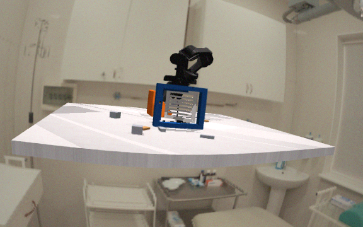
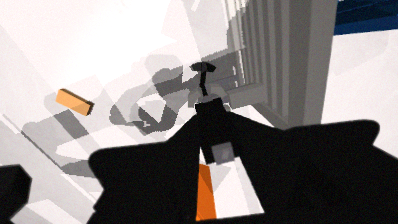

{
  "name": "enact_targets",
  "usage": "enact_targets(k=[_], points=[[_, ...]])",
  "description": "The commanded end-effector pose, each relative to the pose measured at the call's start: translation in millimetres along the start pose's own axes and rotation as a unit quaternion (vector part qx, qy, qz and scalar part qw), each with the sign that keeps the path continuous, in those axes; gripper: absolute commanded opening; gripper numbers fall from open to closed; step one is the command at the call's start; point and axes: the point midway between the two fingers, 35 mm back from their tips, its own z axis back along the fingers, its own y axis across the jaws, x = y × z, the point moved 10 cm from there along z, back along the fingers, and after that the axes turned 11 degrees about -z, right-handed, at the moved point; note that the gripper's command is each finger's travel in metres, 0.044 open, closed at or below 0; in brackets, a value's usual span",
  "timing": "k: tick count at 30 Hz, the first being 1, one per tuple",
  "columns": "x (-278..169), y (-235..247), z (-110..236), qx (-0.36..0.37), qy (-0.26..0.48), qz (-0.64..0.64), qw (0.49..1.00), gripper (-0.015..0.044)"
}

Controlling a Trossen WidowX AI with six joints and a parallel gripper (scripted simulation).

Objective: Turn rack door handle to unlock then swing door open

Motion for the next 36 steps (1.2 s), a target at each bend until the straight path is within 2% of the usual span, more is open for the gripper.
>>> enact_targets(k=[1,36], points=[[0.1,9.5,-0.3,0.002,-0.003,-0.036,0.999,0.0010],[21.0,79.6,0.1,0.004,-0.002,-0.277,0.961,0.0010]])
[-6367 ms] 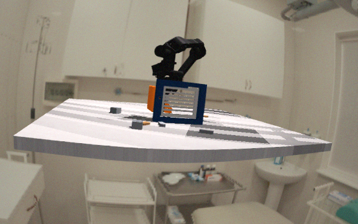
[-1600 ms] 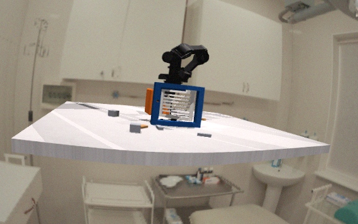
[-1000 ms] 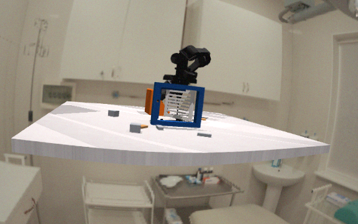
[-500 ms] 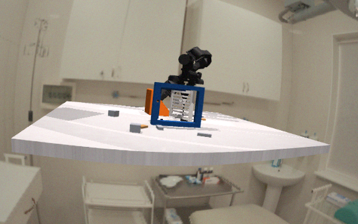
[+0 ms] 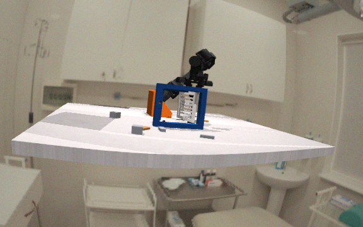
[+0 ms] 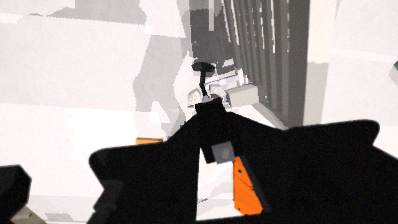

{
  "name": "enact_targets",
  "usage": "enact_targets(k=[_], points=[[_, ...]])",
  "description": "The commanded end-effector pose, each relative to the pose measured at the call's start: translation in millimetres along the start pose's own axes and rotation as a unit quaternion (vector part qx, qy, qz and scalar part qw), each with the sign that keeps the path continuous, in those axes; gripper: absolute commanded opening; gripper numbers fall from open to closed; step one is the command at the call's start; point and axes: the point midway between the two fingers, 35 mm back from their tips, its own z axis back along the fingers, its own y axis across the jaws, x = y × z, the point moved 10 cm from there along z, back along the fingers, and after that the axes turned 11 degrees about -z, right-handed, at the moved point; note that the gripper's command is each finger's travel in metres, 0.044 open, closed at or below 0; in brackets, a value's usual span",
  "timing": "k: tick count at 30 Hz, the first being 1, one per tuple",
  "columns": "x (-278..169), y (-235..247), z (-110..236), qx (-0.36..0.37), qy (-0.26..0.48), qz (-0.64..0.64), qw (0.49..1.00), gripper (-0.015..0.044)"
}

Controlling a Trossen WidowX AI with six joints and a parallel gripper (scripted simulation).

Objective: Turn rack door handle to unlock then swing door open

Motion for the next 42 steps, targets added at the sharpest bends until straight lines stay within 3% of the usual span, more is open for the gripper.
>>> enact_targets(k=[1,21,31,42], points=[[0.5,7.7,0.1,0.003,-0.001,-0.027,1.000,0.0010],[0.8,23.0,0.1,0.003,-0.001,-0.076,0.997,0.0010],[0.8,23.0,0.1,0.003,-0.001,-0.076,0.997,0.0272],[-1.9,23.7,14.8,0.001,-0.019,-0.089,0.996,0.0282]])
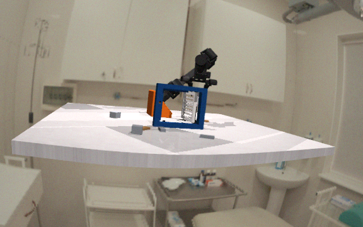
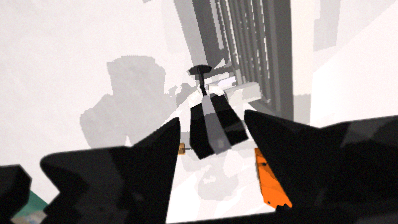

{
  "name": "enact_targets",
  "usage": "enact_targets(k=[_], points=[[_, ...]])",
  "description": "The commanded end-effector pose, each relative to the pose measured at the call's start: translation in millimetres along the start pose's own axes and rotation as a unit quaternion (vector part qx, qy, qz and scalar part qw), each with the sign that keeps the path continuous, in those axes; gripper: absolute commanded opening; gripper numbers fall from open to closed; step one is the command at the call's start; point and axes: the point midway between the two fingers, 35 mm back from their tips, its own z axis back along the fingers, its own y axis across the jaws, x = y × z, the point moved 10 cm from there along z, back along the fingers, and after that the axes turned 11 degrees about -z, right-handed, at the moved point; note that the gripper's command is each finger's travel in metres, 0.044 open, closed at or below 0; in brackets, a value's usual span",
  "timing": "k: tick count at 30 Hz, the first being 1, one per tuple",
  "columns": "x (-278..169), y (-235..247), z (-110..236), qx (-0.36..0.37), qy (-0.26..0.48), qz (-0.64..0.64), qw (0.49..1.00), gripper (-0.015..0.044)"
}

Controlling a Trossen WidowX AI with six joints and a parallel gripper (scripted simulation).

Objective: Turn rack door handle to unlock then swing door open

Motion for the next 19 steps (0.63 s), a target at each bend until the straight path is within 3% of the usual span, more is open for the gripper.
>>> enact_targets(k=[1,19], points=[[-1.7,1.0,7.1,-0.002,-0.009,-0.006,1.000,0.0282],[-10.4,1.5,37.3,-0.003,-0.047,-0.034,0.998,0.0282]])
